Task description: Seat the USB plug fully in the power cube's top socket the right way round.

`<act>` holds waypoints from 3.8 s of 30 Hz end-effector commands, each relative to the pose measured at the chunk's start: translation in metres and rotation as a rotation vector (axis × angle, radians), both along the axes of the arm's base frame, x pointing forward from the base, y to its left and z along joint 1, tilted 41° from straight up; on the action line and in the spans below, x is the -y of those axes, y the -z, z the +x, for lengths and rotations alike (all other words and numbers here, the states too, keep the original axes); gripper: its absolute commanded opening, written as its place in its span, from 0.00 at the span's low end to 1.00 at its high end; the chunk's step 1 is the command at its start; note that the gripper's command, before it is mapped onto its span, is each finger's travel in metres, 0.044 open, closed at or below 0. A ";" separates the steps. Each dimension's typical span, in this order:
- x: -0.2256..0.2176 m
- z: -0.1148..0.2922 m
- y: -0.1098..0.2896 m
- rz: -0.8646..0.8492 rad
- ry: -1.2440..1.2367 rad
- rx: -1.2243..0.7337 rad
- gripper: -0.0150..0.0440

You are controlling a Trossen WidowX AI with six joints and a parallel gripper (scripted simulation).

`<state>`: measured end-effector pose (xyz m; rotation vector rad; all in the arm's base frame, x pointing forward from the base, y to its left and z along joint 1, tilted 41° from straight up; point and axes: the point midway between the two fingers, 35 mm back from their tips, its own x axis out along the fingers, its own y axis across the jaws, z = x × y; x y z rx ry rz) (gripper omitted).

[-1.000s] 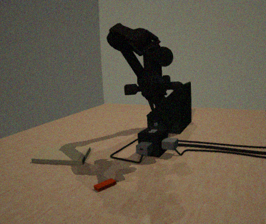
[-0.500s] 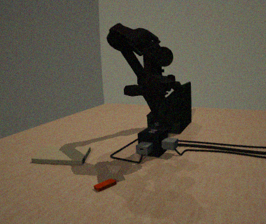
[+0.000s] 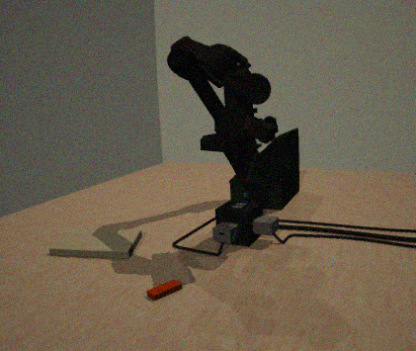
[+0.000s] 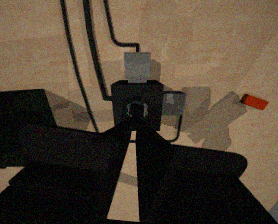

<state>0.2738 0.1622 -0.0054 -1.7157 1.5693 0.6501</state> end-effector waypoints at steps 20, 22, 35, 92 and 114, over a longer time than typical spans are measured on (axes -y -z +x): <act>0.000 0.000 0.000 -0.026 -0.136 -0.110 0.25; 0.000 0.000 0.000 -0.028 -0.136 -0.110 0.25; 0.002 0.001 0.001 -0.044 -0.134 -0.109 0.25; 0.009 0.002 0.003 -0.113 -0.128 -0.104 0.25; 0.012 0.003 0.004 -0.139 -0.125 -0.103 0.25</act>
